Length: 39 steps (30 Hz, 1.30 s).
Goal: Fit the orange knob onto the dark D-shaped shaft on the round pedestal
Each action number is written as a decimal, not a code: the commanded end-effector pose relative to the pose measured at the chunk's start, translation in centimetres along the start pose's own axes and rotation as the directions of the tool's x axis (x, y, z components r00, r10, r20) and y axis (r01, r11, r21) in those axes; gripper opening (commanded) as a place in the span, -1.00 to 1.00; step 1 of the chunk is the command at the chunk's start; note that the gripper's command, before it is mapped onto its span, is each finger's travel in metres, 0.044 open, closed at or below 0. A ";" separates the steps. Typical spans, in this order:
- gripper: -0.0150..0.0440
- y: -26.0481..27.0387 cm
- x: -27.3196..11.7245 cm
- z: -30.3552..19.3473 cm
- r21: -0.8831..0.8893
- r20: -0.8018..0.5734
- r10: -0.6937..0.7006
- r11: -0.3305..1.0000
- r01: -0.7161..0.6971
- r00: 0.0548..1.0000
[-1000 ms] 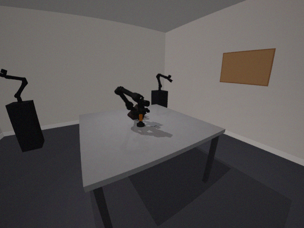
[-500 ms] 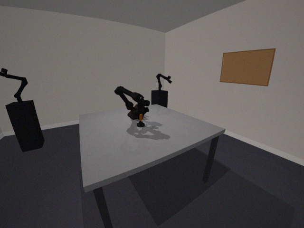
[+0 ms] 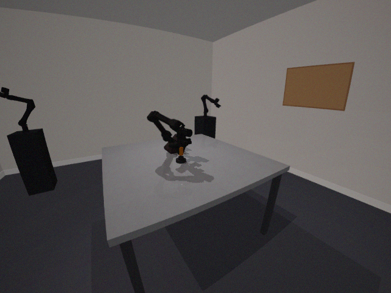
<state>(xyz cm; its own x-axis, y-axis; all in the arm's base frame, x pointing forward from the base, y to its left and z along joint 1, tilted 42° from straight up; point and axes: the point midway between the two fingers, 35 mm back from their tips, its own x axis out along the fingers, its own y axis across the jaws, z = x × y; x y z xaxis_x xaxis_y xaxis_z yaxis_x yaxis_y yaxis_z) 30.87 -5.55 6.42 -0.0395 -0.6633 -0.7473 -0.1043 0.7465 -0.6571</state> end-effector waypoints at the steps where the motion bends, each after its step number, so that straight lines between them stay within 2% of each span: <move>1: -0.49 0.1 0.0 0.0 -0.009 0.003 -0.002 1.000 0.002 1.000; 9: -0.49 0.3 -0.5 -0.2 -0.018 0.003 -0.002 1.000 0.002 1.000; 16: -0.49 0.4 -0.5 -0.1 -0.217 0.003 -0.002 0.976 0.002 1.000; 39: -0.49 0.3 -0.4 -0.1 -0.217 0.003 -0.002 0.976 0.002 1.000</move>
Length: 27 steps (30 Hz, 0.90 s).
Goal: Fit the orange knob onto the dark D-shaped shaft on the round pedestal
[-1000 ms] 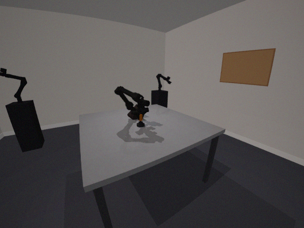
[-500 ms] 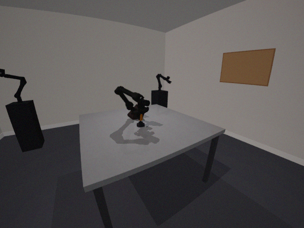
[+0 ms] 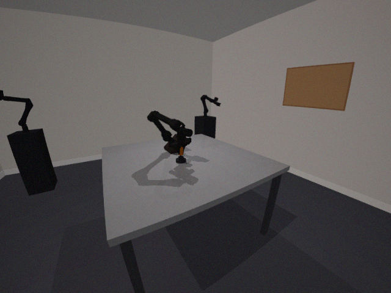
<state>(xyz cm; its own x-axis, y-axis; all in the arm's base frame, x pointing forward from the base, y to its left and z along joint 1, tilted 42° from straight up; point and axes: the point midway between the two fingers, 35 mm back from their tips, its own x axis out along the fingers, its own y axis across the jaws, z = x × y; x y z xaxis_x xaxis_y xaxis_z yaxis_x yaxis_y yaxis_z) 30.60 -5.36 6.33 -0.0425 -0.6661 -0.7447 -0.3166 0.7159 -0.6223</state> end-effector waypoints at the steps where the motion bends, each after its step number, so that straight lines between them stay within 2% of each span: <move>1: -0.49 0.0 -0.4 0.2 -0.001 0.006 0.000 1.000 0.000 1.000; 9: -0.49 0.0 -0.5 0.3 -0.209 0.007 0.000 0.978 0.001 1.000; 27: -0.49 -0.2 -0.2 0.5 -0.208 0.007 0.000 0.978 0.001 1.000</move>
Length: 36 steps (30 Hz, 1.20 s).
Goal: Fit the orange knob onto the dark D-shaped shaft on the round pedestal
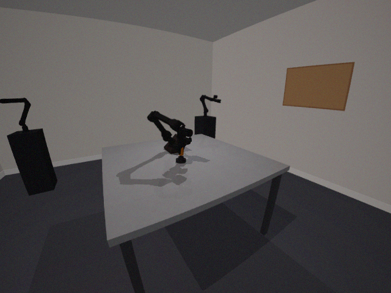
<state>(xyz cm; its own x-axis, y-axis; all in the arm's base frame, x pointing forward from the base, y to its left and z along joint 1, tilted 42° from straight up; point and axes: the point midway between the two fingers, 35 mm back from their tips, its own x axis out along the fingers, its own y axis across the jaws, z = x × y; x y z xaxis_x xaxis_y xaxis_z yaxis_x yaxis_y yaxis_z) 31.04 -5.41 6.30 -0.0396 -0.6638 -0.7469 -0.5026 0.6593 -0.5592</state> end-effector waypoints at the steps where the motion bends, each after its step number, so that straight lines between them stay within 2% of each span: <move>1: -0.49 0.0 -0.3 0.1 -0.005 0.002 -0.003 1.000 0.003 1.000; 6: -0.49 0.1 -0.5 -0.1 -0.031 0.002 -0.002 1.000 0.003 1.000; 12: -0.49 0.2 -0.6 -0.4 -0.213 0.002 -0.002 0.977 0.003 1.000; 36: -0.49 0.1 0.2 -0.2 -0.213 0.002 -0.003 0.977 0.003 1.000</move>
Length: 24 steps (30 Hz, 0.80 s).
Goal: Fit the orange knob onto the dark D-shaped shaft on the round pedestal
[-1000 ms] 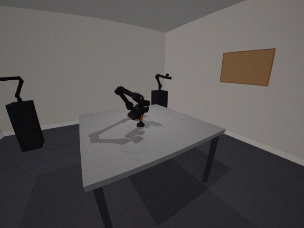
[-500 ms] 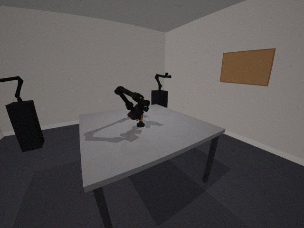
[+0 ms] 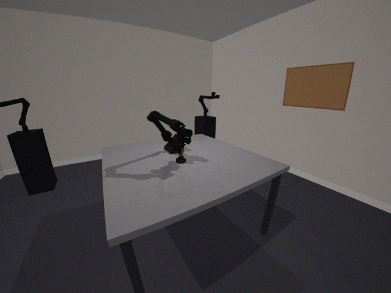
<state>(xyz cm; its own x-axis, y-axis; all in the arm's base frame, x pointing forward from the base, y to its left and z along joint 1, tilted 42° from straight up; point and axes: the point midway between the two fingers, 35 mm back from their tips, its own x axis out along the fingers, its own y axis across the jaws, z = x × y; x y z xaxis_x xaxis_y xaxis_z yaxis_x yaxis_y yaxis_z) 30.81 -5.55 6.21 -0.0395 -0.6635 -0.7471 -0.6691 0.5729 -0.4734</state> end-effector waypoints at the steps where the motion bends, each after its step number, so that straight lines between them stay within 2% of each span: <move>1: -0.49 0.0 0.0 0.1 -0.008 0.001 -0.003 1.000 0.003 1.000; 24: -0.49 0.0 1.5 -0.1 0.013 0.003 0.000 1.000 0.000 1.000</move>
<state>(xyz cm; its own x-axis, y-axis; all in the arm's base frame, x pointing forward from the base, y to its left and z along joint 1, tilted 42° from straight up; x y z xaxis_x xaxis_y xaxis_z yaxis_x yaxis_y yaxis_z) 30.67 -6.65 5.15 -0.0372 -0.6619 -0.7487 -0.6596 0.5791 -0.4791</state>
